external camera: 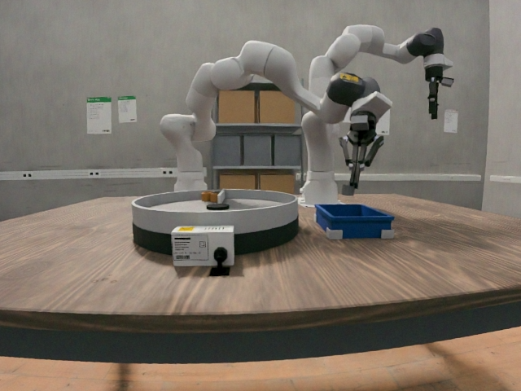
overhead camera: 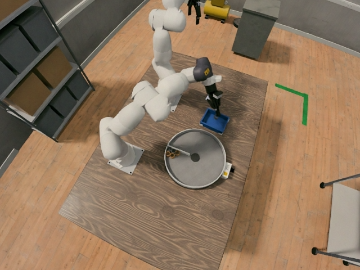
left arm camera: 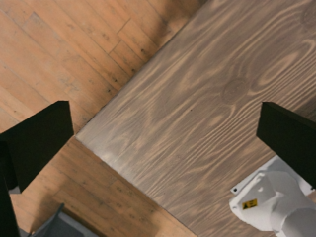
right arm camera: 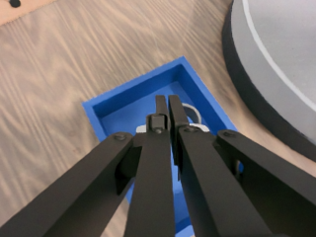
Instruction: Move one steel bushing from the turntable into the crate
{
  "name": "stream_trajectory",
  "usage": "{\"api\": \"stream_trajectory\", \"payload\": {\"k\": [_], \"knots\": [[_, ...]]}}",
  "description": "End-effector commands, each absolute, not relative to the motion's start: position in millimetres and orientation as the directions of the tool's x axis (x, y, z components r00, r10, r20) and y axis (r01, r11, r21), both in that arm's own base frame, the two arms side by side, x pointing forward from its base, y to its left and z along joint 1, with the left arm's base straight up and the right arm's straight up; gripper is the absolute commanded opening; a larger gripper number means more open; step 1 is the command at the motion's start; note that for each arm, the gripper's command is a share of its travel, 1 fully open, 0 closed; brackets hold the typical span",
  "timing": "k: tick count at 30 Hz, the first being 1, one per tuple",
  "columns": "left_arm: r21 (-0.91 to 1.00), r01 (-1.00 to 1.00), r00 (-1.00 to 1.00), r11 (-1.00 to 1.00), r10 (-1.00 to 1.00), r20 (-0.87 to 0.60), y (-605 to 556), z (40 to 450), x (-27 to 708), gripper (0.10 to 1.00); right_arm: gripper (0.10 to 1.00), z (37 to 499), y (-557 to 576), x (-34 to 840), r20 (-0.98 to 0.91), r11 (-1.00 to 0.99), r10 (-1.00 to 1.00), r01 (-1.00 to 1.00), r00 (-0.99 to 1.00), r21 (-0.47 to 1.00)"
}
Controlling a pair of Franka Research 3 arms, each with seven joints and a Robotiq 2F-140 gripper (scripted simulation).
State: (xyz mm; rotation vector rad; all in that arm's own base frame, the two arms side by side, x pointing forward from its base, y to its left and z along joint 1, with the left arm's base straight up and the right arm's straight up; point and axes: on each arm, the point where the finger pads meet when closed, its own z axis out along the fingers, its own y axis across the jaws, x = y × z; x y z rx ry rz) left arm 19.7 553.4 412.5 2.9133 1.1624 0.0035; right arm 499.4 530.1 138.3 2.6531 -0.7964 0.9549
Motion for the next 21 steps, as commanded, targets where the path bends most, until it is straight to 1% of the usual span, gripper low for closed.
{"api": "stream_trajectory", "payload": {"k": [1,7,21], "knots": [[0.000,0.683,0.730,-0.730,0.683,0.000,554,413,19,1.000,0.099,126,534,501,0.642,-0.829,-0.430,-0.559,0.635,-0.003],[0.000,0.683,0.730,-0.730,0.683,0.000,554,413,19,1.000,0.099,107,534,501,0.642,-0.829,-0.430,-0.559,0.635,-0.003],[0.000,0.683,0.730,-0.730,0.683,0.000,554,413,19,1.000,0.099,106,534,501,0.642,-0.829,-0.430,-0.559,0.635,-0.003]]}}
